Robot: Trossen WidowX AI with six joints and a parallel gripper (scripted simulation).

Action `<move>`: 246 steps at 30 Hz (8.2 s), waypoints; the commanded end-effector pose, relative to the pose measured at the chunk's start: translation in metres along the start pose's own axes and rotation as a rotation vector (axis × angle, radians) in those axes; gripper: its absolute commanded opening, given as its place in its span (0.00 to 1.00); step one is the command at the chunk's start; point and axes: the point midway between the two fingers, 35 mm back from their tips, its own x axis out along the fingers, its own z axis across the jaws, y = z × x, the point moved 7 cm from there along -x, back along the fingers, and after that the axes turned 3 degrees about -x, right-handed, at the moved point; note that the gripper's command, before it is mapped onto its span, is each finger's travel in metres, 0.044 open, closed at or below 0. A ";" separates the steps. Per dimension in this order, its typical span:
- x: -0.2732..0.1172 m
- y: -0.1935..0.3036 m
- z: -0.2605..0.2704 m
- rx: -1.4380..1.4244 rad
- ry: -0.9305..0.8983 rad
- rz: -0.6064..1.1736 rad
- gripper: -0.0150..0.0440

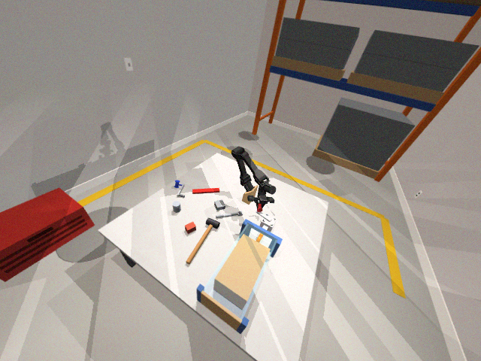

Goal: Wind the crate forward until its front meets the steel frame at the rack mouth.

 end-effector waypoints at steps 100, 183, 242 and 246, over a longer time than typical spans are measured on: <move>0.060 -0.130 0.012 0.021 0.016 -0.013 0.25; 0.060 -0.142 0.122 0.023 0.008 -0.016 0.25; 0.034 -0.086 0.173 0.020 0.002 -0.014 0.25; 0.031 -0.081 0.175 0.020 0.002 -0.014 0.25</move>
